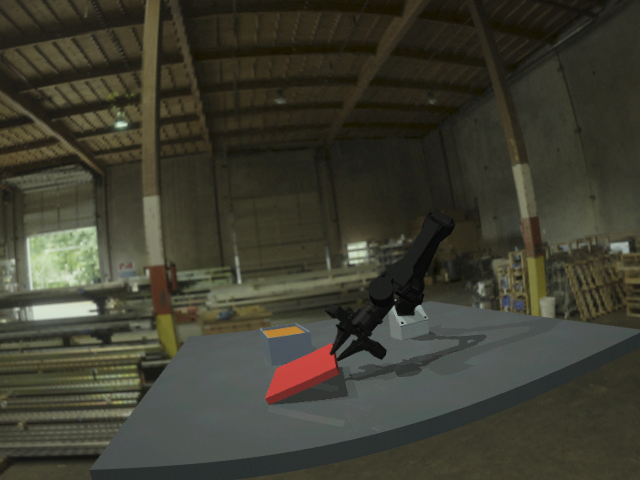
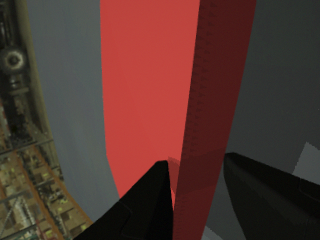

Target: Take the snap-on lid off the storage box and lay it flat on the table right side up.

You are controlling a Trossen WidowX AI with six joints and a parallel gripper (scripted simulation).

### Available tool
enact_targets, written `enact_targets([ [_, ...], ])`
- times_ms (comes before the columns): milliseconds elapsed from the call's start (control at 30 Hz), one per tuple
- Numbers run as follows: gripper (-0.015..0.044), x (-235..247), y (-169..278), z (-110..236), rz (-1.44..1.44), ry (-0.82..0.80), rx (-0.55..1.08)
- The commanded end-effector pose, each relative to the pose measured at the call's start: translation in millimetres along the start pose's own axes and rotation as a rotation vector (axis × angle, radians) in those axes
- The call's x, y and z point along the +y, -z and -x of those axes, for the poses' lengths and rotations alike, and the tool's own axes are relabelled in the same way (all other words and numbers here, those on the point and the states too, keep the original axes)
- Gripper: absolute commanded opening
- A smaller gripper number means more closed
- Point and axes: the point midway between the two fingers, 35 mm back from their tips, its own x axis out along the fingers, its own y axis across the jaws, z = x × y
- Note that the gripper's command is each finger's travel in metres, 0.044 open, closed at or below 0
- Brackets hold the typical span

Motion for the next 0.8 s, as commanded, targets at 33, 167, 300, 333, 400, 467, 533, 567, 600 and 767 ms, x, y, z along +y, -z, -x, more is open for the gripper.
enact_targets([
  [33, 0.0184, 0, 1, 1, 0.007, 0.016, 0.0],
  [167, 0.0275, 0, 1, 1, 0.007, 0.016, 0.0],
  [300, 0.0354, -3, 0, 4, 0.007, 0.016, 0.0],
  [333, 0.038, -4, 0, 6, 0.007, 0.016, 0.0],
  [400, 0.0433, -7, 0, 9, 0.007, 0.016, -0.001],
  [467, 0.044, -9, 0, 12, 0.006, 0.016, -0.001],
  [533, 0.044, -12, 0, 15, 0.006, 0.016, -0.001],
  [567, 0.044, -13, 0, 16, 0.006, 0.017, -0.001],
  [600, 0.044, -15, 0, 18, 0.006, 0.017, -0.001],
  [767, 0.044, -21, 0, 26, 0.005, 0.017, -0.001],
])
